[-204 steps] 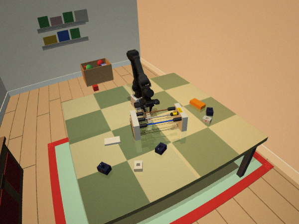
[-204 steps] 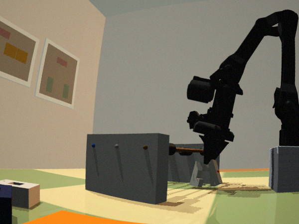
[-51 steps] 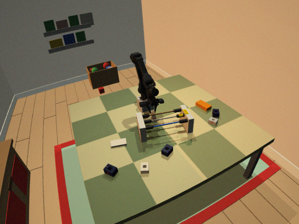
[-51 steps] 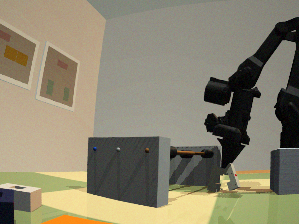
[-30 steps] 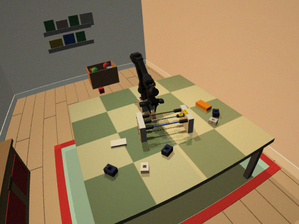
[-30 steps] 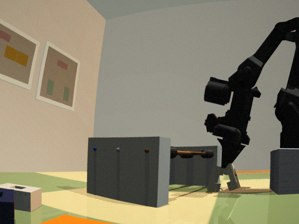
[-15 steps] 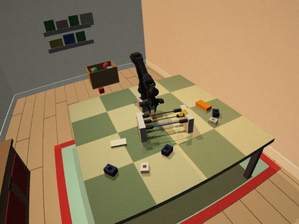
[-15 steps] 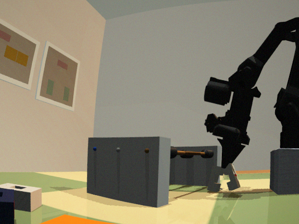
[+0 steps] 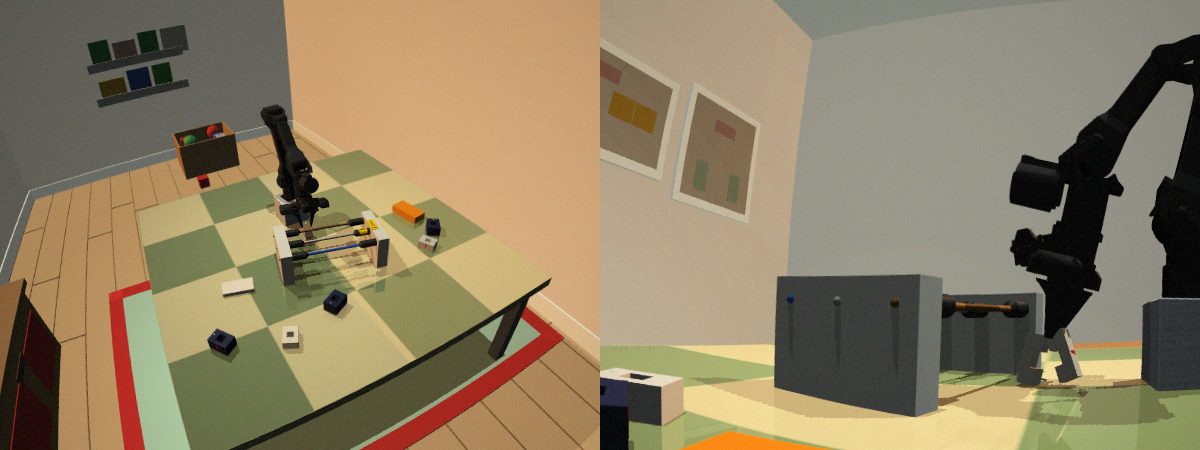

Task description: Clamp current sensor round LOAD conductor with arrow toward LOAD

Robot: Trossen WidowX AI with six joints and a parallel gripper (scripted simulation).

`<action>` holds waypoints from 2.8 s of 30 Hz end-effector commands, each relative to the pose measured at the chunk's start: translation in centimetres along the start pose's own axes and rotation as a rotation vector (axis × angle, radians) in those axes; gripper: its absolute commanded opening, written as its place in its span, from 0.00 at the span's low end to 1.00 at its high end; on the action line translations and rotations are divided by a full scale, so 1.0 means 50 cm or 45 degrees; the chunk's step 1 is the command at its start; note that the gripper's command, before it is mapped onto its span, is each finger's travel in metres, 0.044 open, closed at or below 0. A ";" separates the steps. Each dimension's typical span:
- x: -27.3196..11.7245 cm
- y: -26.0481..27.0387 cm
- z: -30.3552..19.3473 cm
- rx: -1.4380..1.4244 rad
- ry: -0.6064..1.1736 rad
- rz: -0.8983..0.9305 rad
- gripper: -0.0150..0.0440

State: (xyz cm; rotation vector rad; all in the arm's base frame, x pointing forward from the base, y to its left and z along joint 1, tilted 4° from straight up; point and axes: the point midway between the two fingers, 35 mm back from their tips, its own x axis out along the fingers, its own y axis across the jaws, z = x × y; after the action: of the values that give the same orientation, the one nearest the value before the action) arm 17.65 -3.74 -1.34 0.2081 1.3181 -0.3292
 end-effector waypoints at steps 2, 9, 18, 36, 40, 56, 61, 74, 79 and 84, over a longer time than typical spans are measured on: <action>0.005 -0.003 -0.011 0.002 0.018 -0.010 0.25; 0.005 -0.003 -0.011 0.002 0.018 -0.010 0.25; 0.005 -0.003 -0.011 0.002 0.018 -0.010 0.25; 0.005 -0.003 -0.011 0.002 0.018 -0.010 0.25; 0.005 -0.003 -0.011 0.002 0.018 -0.010 0.25; 0.005 -0.003 -0.011 0.002 0.018 -0.010 0.25; 0.000 0.000 0.000 0.000 0.001 0.000 0.43; -0.014 0.001 0.001 0.000 0.003 -0.001 0.74; -0.112 -0.002 -0.008 0.002 0.018 -0.009 0.74; -0.117 -0.002 -0.007 -0.081 0.033 -0.008 0.80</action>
State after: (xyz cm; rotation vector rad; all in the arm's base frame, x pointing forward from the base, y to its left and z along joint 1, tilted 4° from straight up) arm 16.39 -3.02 3.89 0.1999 1.3265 -0.3203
